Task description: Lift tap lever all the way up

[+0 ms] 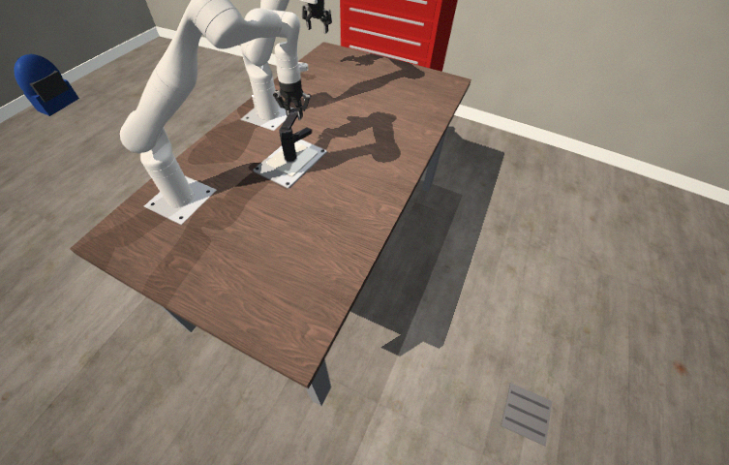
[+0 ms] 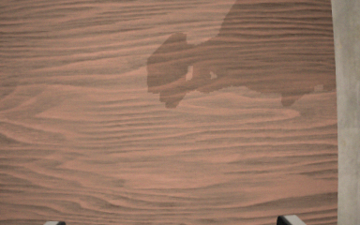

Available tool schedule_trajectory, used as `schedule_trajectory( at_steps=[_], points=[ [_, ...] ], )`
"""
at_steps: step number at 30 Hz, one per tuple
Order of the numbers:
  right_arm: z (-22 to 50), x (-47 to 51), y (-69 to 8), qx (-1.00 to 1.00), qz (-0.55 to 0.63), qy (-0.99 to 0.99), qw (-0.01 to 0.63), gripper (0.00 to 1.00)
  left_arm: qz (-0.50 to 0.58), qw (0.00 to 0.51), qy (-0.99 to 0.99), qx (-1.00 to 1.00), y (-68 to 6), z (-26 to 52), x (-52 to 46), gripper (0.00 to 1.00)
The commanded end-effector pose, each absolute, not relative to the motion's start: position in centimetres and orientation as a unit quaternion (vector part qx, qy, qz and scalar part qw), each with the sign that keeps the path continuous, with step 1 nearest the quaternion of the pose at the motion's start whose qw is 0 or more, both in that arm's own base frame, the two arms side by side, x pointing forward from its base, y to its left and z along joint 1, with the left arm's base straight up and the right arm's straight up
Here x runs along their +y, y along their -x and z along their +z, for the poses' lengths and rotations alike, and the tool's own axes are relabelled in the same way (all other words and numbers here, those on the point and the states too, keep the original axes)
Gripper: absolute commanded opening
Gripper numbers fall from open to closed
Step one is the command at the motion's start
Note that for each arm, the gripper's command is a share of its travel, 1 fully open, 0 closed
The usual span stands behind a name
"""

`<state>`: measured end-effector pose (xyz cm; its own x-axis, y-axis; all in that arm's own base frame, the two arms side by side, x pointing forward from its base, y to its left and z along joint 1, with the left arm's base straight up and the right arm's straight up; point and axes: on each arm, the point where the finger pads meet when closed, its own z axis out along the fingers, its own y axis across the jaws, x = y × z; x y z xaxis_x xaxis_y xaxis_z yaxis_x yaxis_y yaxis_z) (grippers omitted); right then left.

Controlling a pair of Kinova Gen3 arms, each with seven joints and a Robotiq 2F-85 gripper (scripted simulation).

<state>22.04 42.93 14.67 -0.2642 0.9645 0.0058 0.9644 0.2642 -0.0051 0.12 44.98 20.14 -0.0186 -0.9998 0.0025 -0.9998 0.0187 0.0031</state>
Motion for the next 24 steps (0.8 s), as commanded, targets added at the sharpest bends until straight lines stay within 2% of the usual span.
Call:
schedule_trajectory(
  at_steps=[1, 24],
  points=[
    [14.8, 43.0, -22.3, -0.794, -0.002, 0.608, 0.003, 0.391, 0.0, 0.0, -0.707, -0.707, 0.0, 20.0, 45.0, 1.0],
    [18.1, 41.1, -22.9, -0.793, 0.003, 0.61, -0.002, 0.391, 0.0, 0.0, -0.707, -0.707, 0.0, 20.0, 45.0, 1.0]
  ],
)
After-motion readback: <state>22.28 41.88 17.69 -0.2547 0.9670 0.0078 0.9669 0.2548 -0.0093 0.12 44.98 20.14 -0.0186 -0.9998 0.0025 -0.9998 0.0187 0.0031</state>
